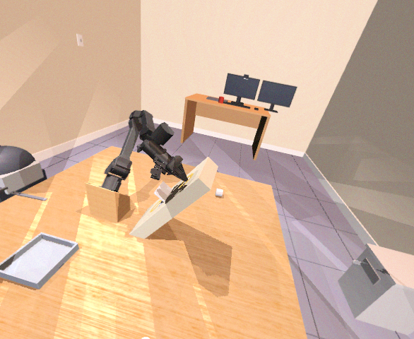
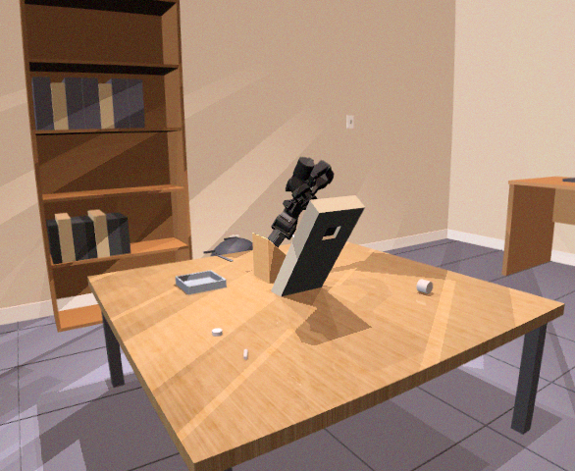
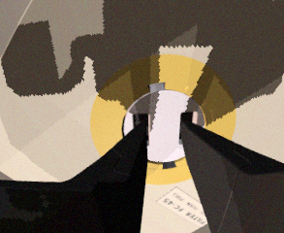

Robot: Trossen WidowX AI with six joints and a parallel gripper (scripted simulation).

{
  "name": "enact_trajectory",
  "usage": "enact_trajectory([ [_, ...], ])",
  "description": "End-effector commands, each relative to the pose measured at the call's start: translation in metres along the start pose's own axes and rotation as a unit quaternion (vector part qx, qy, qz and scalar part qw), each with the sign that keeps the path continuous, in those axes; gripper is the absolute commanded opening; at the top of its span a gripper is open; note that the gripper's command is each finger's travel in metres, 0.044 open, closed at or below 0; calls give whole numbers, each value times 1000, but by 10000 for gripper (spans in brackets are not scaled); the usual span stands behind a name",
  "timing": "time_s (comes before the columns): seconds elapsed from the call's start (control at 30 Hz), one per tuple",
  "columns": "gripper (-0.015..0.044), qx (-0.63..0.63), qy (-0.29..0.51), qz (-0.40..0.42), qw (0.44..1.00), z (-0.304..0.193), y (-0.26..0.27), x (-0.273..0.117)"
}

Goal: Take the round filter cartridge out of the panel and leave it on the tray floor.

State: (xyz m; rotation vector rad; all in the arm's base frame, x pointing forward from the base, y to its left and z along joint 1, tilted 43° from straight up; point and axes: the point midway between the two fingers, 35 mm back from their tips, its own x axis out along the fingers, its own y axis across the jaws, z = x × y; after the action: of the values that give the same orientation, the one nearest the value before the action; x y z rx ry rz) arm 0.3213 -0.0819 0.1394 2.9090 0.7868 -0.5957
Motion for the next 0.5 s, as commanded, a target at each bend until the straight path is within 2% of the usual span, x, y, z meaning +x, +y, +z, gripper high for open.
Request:
enact_trajectory([
  [0.0, 95, 2, -1, 0, 1000, 1, 0, 1],
  [0.47, 95, 2, -1, 0, 1000, 1, 0, 10],
])
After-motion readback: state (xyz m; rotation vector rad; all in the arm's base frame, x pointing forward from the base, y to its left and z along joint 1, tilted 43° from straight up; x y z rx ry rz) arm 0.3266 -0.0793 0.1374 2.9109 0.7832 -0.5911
